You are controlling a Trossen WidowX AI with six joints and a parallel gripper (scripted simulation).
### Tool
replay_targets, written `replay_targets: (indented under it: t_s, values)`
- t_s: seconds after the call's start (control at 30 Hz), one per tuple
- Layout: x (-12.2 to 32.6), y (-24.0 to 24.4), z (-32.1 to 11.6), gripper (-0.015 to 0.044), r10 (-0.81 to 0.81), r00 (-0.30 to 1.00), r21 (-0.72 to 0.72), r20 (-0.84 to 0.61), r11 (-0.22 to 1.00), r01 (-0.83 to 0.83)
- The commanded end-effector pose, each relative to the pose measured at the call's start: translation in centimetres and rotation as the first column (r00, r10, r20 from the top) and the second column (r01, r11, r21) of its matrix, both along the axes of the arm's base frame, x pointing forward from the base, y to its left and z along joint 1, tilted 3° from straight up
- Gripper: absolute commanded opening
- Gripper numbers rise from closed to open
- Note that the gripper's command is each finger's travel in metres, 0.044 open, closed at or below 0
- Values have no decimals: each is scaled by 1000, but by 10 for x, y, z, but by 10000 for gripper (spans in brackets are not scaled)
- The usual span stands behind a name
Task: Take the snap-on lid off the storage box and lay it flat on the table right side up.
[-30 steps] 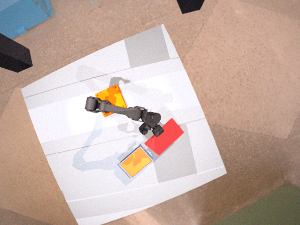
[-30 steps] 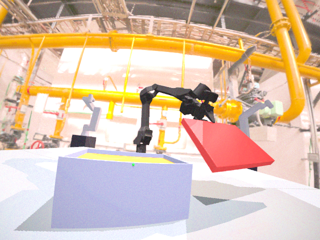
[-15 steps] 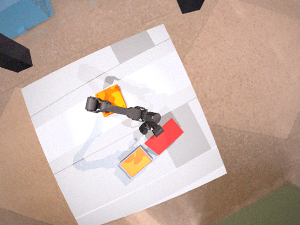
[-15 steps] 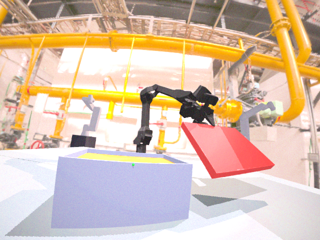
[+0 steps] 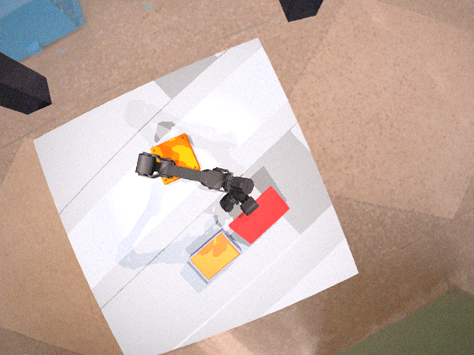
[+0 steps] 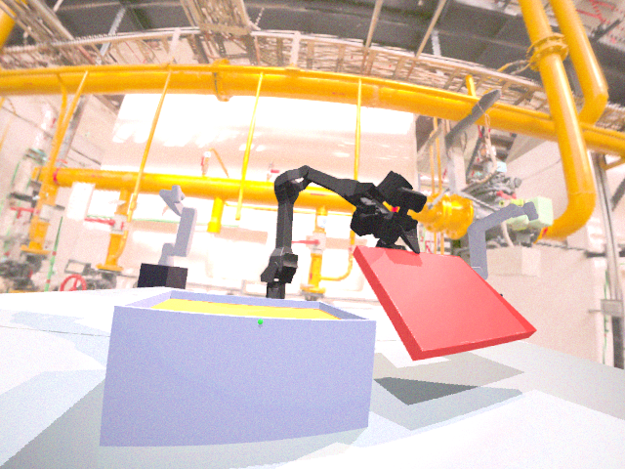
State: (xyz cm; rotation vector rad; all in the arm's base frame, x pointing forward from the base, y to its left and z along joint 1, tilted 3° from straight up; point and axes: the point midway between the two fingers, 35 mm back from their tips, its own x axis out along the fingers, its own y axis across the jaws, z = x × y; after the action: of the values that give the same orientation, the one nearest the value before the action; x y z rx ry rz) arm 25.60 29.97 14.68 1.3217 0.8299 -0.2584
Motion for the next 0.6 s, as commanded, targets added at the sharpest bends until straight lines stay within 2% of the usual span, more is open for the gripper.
replay_targets:
  t_s: [0.0,0.57]
  values:
    - [1,1,-2,0,1,1000,2,4,1000,-1]
    - [0,0,-16,0,1,1000,2,4,1000,-1]
